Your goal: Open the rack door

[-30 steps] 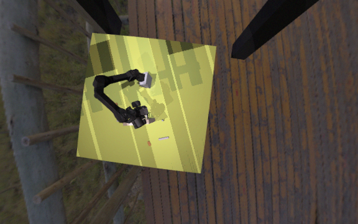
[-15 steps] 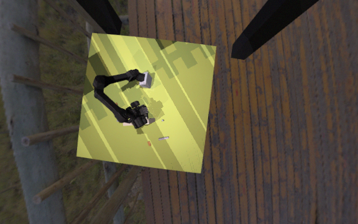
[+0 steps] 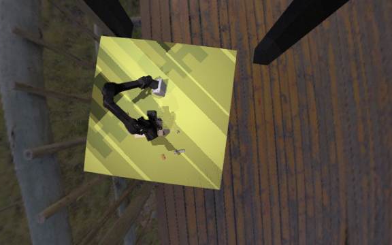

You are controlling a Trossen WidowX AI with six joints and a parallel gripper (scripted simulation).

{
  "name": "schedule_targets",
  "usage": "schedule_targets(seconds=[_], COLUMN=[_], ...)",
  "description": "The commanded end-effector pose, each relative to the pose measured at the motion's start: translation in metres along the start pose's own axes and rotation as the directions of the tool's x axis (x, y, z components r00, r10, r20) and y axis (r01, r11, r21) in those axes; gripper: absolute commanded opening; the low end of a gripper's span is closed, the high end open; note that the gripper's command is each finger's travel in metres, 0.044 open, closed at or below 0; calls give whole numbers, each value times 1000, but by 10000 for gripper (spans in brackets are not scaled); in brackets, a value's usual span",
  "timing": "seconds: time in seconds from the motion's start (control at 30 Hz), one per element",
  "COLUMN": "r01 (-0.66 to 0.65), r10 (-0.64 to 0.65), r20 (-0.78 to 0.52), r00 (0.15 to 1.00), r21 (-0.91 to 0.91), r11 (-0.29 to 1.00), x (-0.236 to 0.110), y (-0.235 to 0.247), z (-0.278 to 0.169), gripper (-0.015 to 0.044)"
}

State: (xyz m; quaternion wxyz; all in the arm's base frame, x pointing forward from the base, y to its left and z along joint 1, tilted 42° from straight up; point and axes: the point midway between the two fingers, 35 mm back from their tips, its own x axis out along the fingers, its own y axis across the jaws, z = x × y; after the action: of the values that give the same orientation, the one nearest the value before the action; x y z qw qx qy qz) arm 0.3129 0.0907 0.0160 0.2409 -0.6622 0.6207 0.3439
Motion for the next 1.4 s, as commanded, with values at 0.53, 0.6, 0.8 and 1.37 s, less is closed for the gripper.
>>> schedule_targets(seconds=[0.53,0.6,0.8,1.37], r01=[3,3,4,4], r10=[1,1,1,2], r20=[-4,-4,-4,-4], r00=[1000,1000,1000,1000], r21=[822,874,978,806], r11=[569,485,208,-591], x=[1,1,1,1], y=[1,1,1,1], z=[0,0,0,0], gripper=[282,282,282,282])
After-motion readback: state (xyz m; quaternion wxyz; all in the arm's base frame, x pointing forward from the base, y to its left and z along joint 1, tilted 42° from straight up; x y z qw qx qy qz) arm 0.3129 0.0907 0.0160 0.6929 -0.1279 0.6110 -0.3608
